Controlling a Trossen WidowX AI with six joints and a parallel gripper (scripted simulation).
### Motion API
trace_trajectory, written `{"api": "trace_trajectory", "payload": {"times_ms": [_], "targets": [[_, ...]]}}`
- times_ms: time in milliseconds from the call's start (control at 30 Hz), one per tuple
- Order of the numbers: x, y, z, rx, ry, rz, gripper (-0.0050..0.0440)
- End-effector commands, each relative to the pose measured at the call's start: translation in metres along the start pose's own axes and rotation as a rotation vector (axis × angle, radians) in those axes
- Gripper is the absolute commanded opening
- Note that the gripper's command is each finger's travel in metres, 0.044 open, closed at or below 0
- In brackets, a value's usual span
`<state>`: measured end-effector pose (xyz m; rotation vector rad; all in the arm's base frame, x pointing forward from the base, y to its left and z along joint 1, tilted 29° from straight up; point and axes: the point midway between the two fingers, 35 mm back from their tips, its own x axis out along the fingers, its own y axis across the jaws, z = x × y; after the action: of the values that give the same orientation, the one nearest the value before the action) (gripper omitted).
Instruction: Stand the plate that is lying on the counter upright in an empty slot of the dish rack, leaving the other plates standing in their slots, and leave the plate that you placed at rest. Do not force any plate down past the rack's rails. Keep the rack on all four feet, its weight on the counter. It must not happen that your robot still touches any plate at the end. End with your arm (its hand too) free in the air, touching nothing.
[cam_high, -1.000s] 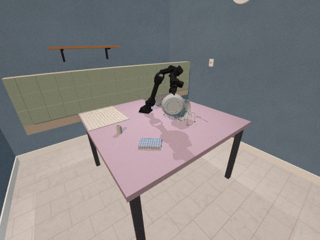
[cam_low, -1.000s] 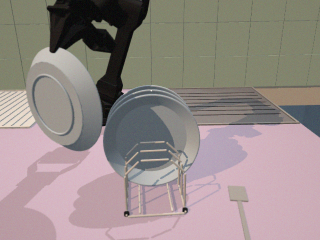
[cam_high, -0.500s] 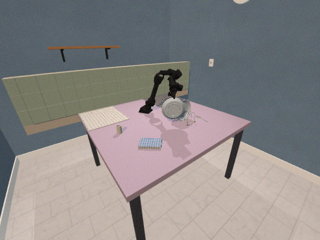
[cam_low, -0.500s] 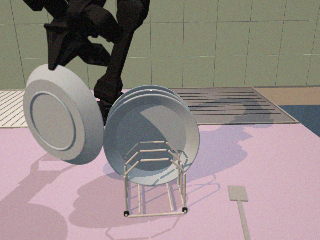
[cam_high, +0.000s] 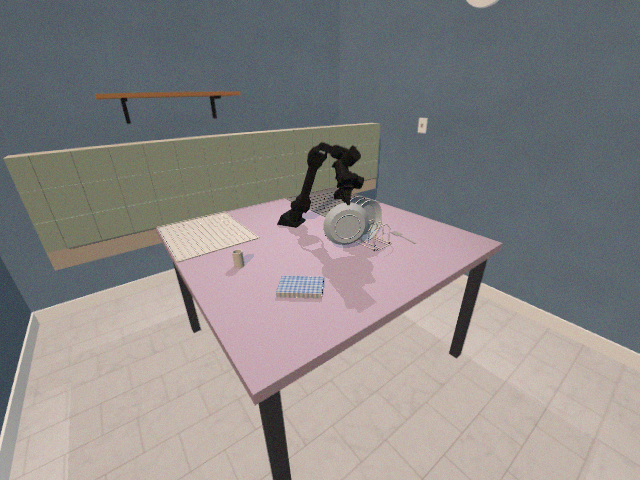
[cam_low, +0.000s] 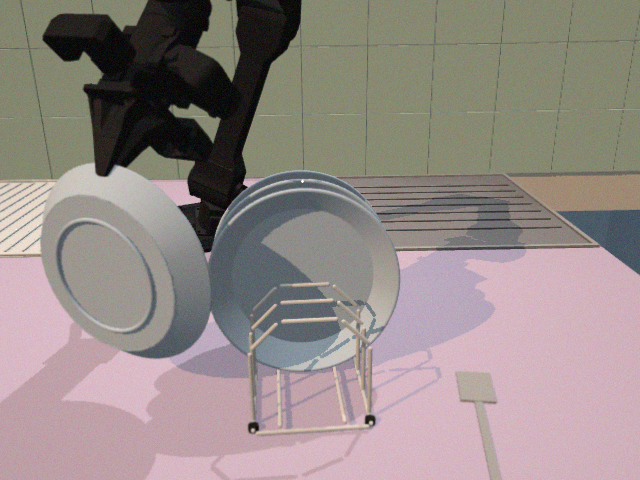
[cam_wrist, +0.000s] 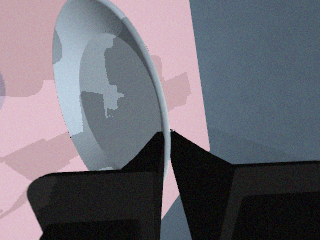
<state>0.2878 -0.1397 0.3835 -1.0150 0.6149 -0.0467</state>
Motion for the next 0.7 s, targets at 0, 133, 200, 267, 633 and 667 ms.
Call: {"api": "trace_trajectory", "payload": {"times_ms": [0, 133, 200, 267, 633, 667], "targets": [[0.000, 0.000, 0.000, -0.020, -0.024, -0.029, 0.0000], [0.007, 0.005, -0.001, -0.039, -0.044, -0.030, 0.0000], [0.011, 0.008, -0.001, -0.048, -0.055, -0.030, 0.0000], [0.015, 0.010, -0.002, -0.057, -0.065, -0.031, 0.0000], [0.030, 0.023, -0.004, -0.100, -0.111, -0.033, 0.0000], [0.032, 0.024, -0.005, -0.104, -0.116, -0.033, 0.0000]]}}
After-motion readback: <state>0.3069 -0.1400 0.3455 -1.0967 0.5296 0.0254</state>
